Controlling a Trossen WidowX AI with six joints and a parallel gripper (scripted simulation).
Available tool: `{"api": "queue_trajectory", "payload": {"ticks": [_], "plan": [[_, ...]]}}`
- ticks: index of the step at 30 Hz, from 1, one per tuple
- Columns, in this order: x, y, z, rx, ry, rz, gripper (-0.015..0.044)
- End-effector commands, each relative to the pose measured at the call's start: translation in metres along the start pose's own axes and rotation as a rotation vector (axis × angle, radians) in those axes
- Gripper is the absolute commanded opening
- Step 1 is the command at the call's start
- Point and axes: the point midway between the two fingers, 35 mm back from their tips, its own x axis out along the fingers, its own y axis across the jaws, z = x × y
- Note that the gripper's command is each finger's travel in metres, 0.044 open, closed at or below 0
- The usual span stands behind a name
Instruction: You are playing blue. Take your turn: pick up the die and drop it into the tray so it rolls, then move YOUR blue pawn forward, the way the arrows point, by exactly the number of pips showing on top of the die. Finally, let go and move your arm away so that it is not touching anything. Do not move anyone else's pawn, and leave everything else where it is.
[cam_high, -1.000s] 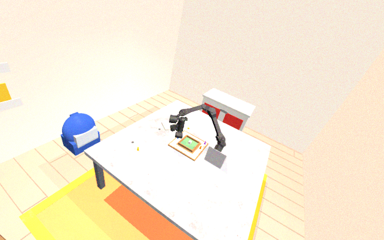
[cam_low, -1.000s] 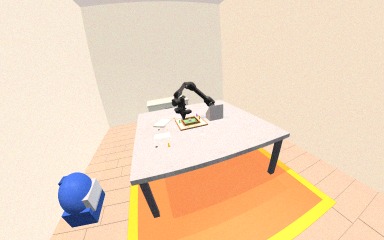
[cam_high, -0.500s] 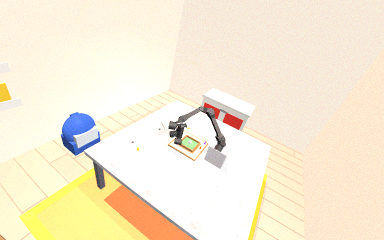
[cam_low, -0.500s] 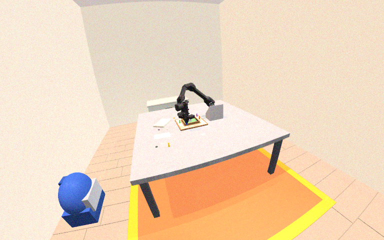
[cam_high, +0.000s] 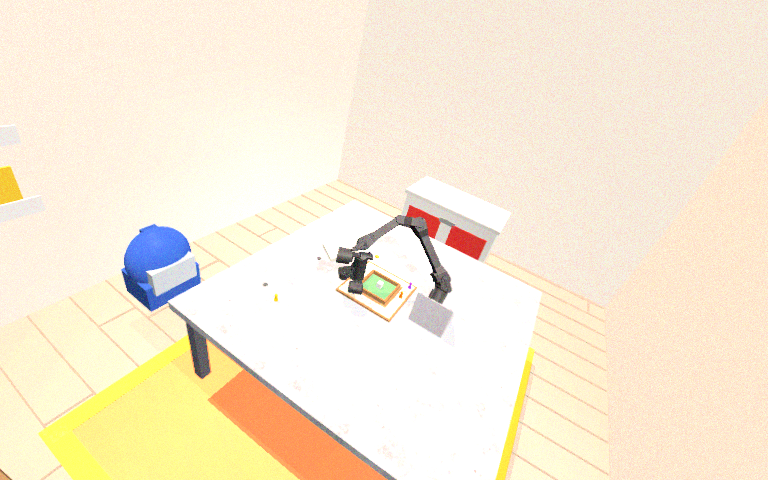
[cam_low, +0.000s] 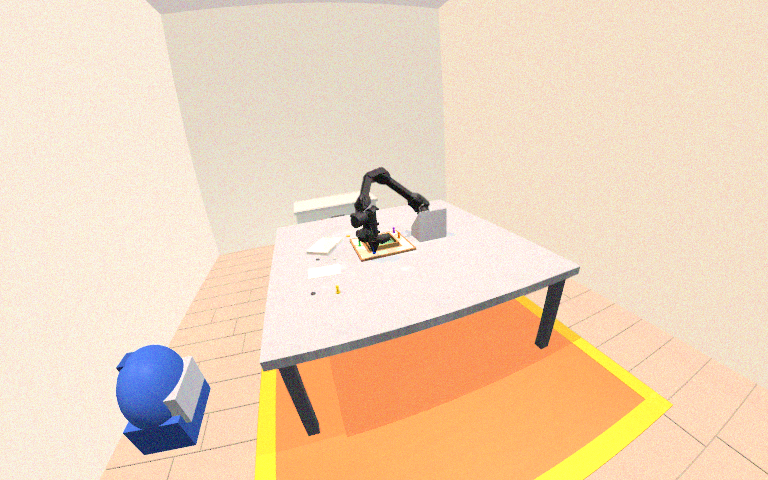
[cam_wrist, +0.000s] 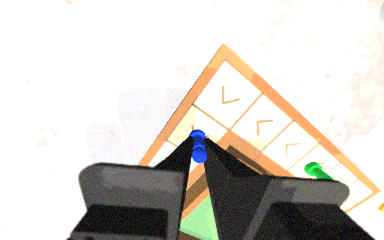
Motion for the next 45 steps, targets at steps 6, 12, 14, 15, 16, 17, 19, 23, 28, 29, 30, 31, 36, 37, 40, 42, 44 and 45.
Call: {"api": "queue_trajectory", "payload": {"ticks": [6,12,14,15,16,17,19,23,28,29,30,31,36,37,40,42,44,45], "plan": [[0.004,0.000,-0.001,0.000,0.002,0.000,0.0105],[0.001,0.000,0.000,0.000,0.002,0.000,0.0263],[-0.021,0.000,0.001,-0.002,0.000,-0.001,0.0315],[-0.035,0.000,0.000,-0.003,-0.001,-0.001,0.0341],[-0.044,0.001,0.000,-0.003,-0.002,-0.002,0.0368],[-0.046,0.001,0.000,-0.004,-0.002,-0.002,0.0394],[-0.046,0.001,0.000,-0.004,-0.002,-0.002,0.0440],[-0.053,0.000,-0.007,0.017,-0.003,-0.001,0.0440],[-0.095,-0.005,-0.065,0.167,-0.003,0.004,0.0440],[-0.101,-0.006,-0.077,0.199,-0.002,0.005,0.0440],[-0.107,-0.007,-0.090,0.230,-0.002,0.005,0.0440],[-0.113,-0.007,-0.104,0.262,-0.001,0.005,0.0440],[-0.121,-0.010,-0.121,0.311,-0.011,0.005,0.0440],[-0.121,-0.010,-0.121,0.311,-0.011,0.005,0.0440],[-0.121,-0.010,-0.121,0.311,-0.011,0.005,0.0440],[-0.121,-0.010,-0.121,0.311,-0.011,0.005,0.0440],[-0.121,-0.010,-0.121,0.311,-0.011,0.005,0.0440],[-0.121,-0.010,-0.121,0.311,-0.011,0.005,0.0440]]}}
